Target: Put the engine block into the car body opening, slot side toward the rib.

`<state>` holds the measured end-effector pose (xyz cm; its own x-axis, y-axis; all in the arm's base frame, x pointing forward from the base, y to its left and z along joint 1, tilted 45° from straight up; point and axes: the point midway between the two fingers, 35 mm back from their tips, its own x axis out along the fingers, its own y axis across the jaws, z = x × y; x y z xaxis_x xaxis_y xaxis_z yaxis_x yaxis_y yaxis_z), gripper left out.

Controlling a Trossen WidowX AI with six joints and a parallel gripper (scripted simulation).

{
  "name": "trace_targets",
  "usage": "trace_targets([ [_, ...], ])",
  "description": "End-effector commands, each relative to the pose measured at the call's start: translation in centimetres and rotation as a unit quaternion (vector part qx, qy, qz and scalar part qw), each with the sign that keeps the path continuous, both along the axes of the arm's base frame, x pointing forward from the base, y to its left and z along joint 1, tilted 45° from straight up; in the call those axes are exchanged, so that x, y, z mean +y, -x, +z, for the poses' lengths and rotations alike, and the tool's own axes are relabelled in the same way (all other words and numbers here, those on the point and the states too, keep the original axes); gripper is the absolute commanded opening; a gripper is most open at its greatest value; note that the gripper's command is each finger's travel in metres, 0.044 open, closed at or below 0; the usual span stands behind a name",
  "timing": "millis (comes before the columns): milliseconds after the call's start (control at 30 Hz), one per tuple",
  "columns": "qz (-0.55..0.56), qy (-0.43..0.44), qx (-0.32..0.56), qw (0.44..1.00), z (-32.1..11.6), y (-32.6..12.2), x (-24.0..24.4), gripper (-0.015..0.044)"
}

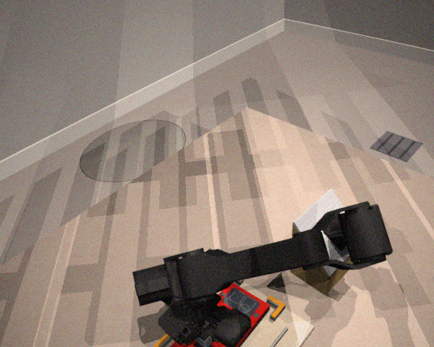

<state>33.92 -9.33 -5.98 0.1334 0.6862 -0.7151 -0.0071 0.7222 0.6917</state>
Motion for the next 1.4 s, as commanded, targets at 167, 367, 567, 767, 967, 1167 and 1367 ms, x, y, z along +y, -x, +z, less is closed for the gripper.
trace_targets([
  [167,-0.005,-0.002,0.004,1.000,-0.20,-0.04,0.19,0.0159],
  [367,-0.005,-0.002,0.003,1.000,-0.29,-0.07,0.29,0.0159],
  [567,-0.004,-0.002,0.003,1.000,-0.39,-0.09,0.39,0.0159],
  [767,-0.004,-0.002,0.003,1.000,-0.49,-0.11,0.49,0.0159],
  [967,-0.004,-0.002,0.003,1.000,-0.58,-0.14,0.59,0.0159],
  [1167,-0.004,-0.002,0.003,1.000,-0.68,-0.16,0.68,0.0159],
  [1367,-0.004,-0.002,0.003,1.000,-0.77,-0.19,0.78,0.0159],
])
